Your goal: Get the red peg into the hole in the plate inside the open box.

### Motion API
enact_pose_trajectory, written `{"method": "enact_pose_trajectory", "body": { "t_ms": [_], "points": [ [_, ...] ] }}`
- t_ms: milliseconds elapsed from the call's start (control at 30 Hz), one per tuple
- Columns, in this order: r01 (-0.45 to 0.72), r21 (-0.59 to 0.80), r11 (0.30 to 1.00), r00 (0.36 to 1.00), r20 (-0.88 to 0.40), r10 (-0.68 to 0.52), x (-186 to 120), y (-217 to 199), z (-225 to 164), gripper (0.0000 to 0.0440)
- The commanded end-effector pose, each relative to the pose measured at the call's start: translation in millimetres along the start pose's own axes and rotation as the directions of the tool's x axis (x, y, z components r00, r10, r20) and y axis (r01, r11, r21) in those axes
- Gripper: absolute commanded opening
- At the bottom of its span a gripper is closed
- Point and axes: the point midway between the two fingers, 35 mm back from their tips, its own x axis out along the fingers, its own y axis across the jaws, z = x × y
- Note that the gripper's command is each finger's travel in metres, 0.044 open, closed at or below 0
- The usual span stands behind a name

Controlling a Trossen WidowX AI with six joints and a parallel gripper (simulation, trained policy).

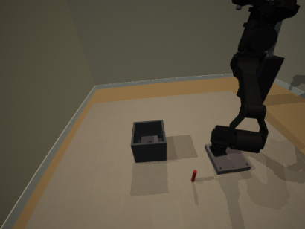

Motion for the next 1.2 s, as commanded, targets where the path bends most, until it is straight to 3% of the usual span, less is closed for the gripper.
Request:
{"method": "enact_pose_trajectory", "body": {
  "t_ms": [0, 33, 267, 533, 867, 1167],
  "points": [
    [0.011, 0.013, 1.0, 1.0, -0.015, -0.011, 1, -3, -5, 0.0424],
    [0.022, 0.031, 0.999, 0.999, -0.035, -0.021, 2, -5, -11, 0.0439],
    [0.083, 0.21, 0.974, 0.981, -0.188, -0.043, 2, -10, -53, 0.044],
    [0.186, 0.394, 0.9, 0.934, -0.355, -0.037, -3, -6, -97, 0.044],
    [0.349, 0.557, 0.754, 0.835, -0.55, 0.019, -20, 13, -147, 0.044],
    [0.513, 0.622, 0.591, 0.711, -0.694, 0.113, -43, 41, -184, 0.044]
  ]
}}
